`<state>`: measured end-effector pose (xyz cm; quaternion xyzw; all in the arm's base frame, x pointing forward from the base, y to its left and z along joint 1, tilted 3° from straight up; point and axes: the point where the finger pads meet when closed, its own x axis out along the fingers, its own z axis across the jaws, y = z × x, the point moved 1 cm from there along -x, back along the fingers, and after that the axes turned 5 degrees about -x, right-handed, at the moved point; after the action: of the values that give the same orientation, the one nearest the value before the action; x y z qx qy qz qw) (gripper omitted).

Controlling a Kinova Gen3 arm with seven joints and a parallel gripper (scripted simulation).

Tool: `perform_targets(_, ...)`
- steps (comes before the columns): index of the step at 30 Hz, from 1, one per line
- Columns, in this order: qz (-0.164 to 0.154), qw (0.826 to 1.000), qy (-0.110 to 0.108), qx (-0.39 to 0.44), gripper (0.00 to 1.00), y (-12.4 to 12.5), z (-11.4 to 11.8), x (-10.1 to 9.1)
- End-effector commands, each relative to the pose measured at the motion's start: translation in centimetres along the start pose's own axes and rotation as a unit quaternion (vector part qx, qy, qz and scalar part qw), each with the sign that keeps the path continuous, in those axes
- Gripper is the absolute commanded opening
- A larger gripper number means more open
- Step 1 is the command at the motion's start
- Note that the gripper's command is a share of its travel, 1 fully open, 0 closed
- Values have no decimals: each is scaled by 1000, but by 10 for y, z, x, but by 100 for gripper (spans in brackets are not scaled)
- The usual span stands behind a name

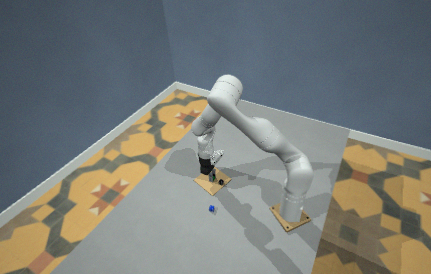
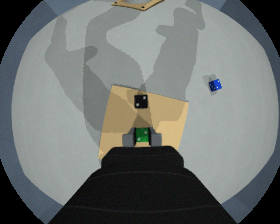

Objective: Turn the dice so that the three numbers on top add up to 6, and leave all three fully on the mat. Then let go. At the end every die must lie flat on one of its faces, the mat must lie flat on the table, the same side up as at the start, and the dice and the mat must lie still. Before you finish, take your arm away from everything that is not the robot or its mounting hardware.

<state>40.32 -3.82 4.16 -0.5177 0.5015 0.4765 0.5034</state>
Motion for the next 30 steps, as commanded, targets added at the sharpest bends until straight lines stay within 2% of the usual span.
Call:
perform_targets(1, -1, 1000, 0, 0, 40, -1, 0, -1)
perform_targets(13, -1, 1000, 0, 0, 40, -1, 0, -1)
perform_targets(14, -1, 1000, 0, 0, 46, -1, 0, -1)
perform_targets(16, -1, 1000, 0, 0, 46, -1, 0, -1)
perform_targets(17, -1, 1000, 0, 0, 52, -1, 0, -1)
perform_targets(19, -1, 1000, 0, 0, 52, -1, 0, -1)
perform_targets(20, -1, 1000, 0, 0, 58, -1, 0, -1)
perform_targets(22, -1, 1000, 0, 0, 58, -1, 0, -1)
perform_targets(23, -1, 1000, 0, 0, 64, -1, 0, -1)
perform_targets(25, -1, 1000, 0, 0, 64, -1, 0, -1)
perform_targets(26, -1, 1000, 0, 0, 70, -1, 0, -1)
perform_targets(30, -1, 1000, 0, 0, 70, -1, 0, -1)
